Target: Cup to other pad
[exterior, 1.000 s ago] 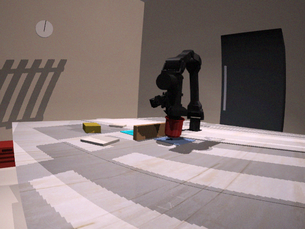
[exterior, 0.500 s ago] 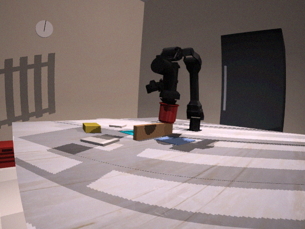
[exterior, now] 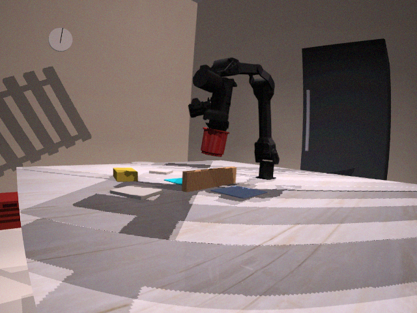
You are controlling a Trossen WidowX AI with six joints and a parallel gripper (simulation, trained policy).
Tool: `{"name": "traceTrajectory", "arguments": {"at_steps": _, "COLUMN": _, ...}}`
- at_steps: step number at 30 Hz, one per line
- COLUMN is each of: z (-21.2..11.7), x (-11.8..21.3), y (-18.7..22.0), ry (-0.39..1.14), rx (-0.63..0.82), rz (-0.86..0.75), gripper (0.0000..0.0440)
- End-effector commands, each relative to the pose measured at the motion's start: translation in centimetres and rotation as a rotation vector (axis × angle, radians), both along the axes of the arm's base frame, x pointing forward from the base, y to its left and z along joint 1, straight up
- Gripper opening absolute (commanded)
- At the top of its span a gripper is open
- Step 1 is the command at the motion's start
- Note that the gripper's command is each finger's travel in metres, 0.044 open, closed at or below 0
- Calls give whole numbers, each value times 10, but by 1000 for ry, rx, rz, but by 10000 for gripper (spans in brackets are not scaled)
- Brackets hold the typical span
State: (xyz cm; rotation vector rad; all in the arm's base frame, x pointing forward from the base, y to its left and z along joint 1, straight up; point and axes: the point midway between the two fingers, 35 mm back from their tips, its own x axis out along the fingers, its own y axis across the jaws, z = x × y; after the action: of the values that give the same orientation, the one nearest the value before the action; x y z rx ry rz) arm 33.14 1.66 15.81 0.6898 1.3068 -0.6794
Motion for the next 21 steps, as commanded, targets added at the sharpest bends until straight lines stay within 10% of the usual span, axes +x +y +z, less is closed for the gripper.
{"name": "traceTrajectory", "arguments": {"at_steps": 1, "z": 3, "x": 5, "y": -11, "ry": -24, "rx": -5, "rz": -19, "gripper": 0}}
{"name": "traceTrajectory", "arguments": {"at_steps": 21, "z": -14, "x": 14, "y": -83, "ry": -93, "rx": -36, "rz": -154, "gripper": 0}}
